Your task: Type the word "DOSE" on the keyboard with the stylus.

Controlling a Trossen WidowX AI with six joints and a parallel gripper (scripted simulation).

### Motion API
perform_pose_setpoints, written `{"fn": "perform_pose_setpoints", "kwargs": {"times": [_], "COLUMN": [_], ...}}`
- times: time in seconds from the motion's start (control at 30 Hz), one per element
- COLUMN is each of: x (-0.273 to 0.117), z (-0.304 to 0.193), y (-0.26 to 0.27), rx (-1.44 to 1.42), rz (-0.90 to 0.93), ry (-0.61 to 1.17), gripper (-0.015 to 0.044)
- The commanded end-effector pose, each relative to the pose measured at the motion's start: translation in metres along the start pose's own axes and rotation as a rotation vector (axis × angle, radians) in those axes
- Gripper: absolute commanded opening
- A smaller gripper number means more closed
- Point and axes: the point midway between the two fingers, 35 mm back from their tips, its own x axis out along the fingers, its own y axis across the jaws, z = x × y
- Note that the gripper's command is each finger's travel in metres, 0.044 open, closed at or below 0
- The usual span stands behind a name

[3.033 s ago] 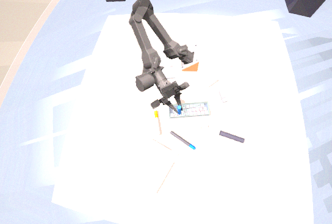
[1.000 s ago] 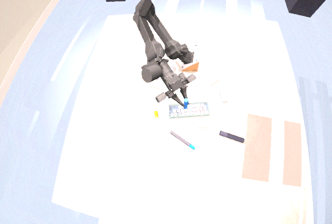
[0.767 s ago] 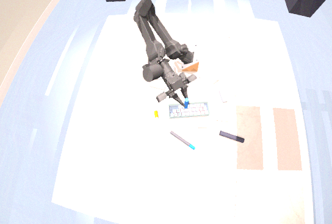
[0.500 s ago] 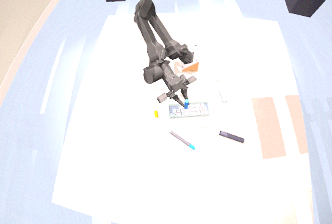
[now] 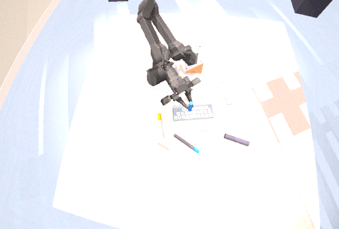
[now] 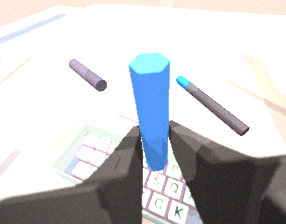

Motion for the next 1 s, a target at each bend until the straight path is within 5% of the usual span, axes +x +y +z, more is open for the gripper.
{"fn": "perform_pose_setpoints", "kwargs": {"times": [0.0, 0.07, 0.17, 0.97], "x": [0.0001, 0.0001, 0.0016, 0.0026], "z": [0.0002, 0.0002, 0.0002, -0.0041], "y": [0.0005, 0.0005, 0.0013, 0.002], "rx": [-0.005, -0.005, -0.006, -0.006], "rz": [0.002, 0.002, 0.003, 0.003], "ry": [-0.003, -0.003, -0.002, -0.001], "gripper": [0.0, 0.0, 0.0079, 0.0081]}}
